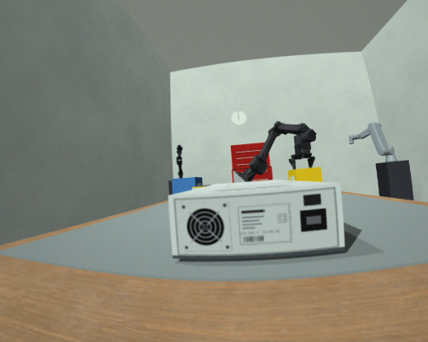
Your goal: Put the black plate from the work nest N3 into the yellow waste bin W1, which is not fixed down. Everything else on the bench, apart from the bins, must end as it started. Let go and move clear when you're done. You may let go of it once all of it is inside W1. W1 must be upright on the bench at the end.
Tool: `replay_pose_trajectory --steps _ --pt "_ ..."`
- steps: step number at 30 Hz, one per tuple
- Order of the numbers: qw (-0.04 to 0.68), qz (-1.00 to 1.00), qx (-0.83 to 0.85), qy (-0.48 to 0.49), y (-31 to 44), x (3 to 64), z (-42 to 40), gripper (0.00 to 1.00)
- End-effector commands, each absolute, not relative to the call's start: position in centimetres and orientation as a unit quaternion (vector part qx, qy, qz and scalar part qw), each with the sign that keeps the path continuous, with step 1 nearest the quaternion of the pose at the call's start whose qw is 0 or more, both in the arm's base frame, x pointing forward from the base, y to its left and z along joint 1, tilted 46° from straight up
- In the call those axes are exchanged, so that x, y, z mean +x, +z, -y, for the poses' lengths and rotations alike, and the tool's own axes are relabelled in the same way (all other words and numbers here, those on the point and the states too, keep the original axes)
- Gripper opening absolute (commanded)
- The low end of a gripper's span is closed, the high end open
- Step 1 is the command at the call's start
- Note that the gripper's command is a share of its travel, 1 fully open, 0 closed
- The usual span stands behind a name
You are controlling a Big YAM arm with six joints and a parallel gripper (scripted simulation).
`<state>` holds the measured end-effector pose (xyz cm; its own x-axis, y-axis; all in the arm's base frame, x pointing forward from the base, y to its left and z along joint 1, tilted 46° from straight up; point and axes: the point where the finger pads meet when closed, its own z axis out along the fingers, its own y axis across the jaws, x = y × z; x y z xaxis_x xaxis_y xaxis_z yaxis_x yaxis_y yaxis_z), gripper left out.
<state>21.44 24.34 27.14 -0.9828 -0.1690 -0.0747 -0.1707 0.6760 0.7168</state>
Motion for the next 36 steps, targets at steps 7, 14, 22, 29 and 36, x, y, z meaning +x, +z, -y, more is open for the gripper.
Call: replay_pose_trajectory --steps 7,14,22,29,36 --pt "0.014 -0.913 -0.091 0.398 28.2 22.1 -24.8 0.00" --pt "0.014 -0.913 -0.091 0.398 28.2 22.1 -24.8 0.00" --pt "0.014 -0.913 -0.091 0.398 28.2 22.1 -24.8 0.00" --pt "0.014 -0.913 -0.091 0.398 28.2 22.1 -24.8 1.00" --pt "0.014 -0.913 -0.091 0.398 28.2 22.1 -24.8 1.00"
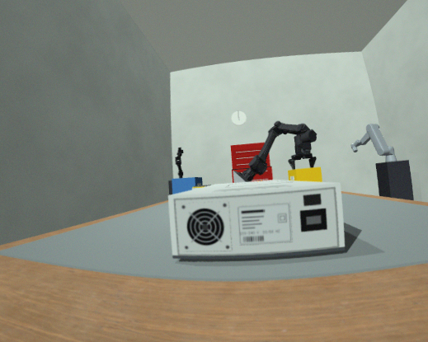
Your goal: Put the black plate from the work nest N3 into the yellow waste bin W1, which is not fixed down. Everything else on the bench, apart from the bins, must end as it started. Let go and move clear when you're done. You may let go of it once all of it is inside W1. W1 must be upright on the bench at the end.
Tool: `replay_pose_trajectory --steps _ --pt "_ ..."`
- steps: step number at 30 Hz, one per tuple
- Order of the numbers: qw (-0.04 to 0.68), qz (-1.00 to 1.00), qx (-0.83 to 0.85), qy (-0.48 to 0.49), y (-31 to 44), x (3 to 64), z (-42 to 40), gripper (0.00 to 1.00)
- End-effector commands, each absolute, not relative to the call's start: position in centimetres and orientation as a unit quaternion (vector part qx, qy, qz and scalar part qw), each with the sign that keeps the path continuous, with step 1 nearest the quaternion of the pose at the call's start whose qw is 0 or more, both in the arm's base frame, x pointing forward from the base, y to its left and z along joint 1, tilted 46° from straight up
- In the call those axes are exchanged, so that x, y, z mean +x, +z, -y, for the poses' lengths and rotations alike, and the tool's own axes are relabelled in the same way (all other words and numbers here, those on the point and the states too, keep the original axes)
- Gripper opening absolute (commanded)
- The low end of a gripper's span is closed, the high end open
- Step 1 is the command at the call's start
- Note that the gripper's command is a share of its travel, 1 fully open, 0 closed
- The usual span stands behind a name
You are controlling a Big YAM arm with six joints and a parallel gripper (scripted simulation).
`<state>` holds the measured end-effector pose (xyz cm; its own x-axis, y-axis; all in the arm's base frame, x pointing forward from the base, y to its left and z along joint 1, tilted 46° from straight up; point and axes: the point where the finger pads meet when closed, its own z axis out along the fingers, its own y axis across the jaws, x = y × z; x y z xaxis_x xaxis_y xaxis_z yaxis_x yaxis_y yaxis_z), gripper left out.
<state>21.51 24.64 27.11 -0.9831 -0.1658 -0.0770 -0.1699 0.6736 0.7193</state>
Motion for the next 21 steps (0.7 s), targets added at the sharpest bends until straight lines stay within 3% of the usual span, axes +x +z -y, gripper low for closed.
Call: replay_pose_trajectory --steps 1,21 --pt "0.014 -0.913 -0.091 0.398 28.2 22.1 -24.8 1.00" --pt "0.024 -0.911 -0.091 0.402 29.6 22.5 -24.4 1.00"
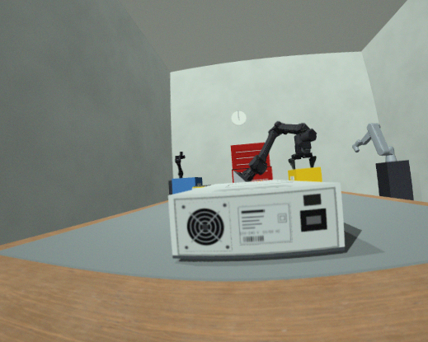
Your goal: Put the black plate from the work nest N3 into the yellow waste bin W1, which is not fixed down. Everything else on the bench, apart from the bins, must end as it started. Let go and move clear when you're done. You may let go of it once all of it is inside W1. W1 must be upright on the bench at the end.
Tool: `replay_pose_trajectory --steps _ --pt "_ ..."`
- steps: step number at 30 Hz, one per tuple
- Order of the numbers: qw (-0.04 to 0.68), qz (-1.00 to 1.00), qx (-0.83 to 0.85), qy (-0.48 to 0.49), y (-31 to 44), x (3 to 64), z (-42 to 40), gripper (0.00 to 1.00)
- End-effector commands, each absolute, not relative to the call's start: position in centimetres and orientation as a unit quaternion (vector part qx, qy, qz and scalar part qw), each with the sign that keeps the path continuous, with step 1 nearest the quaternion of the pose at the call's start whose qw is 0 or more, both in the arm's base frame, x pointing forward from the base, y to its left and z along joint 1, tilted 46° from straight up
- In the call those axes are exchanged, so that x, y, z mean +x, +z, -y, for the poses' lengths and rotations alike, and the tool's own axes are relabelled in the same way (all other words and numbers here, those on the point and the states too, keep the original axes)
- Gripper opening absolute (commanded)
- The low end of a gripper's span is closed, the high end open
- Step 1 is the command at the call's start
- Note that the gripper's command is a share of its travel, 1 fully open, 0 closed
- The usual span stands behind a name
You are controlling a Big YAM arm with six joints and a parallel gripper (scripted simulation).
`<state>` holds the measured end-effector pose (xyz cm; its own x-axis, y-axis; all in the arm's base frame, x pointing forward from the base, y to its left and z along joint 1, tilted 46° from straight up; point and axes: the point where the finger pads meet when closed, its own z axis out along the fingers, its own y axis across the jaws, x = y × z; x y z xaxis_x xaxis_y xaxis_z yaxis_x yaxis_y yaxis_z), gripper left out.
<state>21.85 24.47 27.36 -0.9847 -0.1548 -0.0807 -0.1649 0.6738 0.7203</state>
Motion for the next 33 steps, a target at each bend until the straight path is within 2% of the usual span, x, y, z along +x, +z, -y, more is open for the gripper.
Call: replay_pose_trajectory --steps 1,33 --pt "0.026 -0.910 -0.093 0.402 29.8 22.5 -24.2 1.00" --pt "0.012 -0.913 -0.093 0.396 30.8 22.0 -21.7 1.00"
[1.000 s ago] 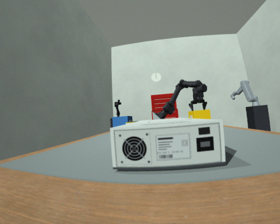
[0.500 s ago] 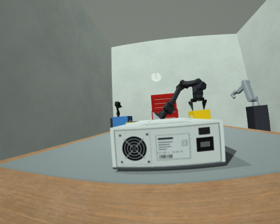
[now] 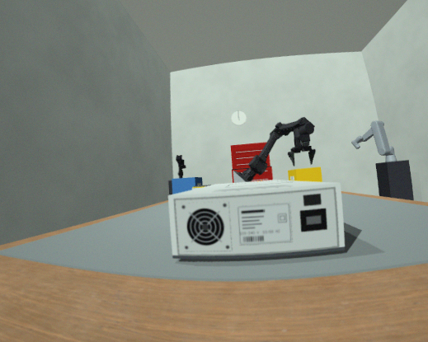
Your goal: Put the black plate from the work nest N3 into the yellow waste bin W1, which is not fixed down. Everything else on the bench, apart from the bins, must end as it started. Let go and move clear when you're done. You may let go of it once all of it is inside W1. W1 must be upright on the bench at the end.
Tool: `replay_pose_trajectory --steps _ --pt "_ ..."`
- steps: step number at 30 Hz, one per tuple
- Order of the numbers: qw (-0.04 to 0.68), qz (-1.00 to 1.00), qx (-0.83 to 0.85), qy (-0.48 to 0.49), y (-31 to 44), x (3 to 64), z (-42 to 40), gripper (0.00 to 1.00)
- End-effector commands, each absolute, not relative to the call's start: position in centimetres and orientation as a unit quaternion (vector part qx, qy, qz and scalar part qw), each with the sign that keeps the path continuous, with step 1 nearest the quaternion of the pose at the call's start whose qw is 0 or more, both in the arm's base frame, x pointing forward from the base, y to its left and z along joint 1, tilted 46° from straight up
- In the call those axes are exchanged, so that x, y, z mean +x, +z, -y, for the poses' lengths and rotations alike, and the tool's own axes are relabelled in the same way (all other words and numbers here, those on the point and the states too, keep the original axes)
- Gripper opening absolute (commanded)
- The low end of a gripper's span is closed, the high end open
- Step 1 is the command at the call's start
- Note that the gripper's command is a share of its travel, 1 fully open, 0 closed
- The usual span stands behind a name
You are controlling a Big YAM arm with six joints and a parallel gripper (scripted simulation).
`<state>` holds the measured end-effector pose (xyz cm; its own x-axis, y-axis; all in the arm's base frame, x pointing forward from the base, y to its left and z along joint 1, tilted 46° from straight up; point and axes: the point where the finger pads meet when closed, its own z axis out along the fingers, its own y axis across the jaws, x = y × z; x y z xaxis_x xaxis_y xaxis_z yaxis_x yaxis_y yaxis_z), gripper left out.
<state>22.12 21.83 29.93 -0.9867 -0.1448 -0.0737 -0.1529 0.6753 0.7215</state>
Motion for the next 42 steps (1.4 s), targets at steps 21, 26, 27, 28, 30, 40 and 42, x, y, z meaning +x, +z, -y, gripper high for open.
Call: replay_pose_trajectory --steps 21,26,27,28,30,40,42 --pt "0.005 -0.915 -0.083 0.395 27.7 25.4 -16.9 1.00" --pt "0.015 -0.914 -0.087 0.395 27.7 26.9 -15.4 1.00" --pt "0.018 -0.914 -0.088 0.395 27.8 27.3 -15.1 1.00" --pt "0.019 -0.914 -0.089 0.395 27.7 27.5 -14.8 1.00" --pt "0.019 -0.914 -0.089 0.395 27.4 28.0 -14.1 1.00" --pt "0.019 -0.916 -0.089 0.392 25.9 29.6 -11.5 1.00" --pt "0.019 -0.916 -0.089 0.391 25.6 30.0 -10.9 1.00"
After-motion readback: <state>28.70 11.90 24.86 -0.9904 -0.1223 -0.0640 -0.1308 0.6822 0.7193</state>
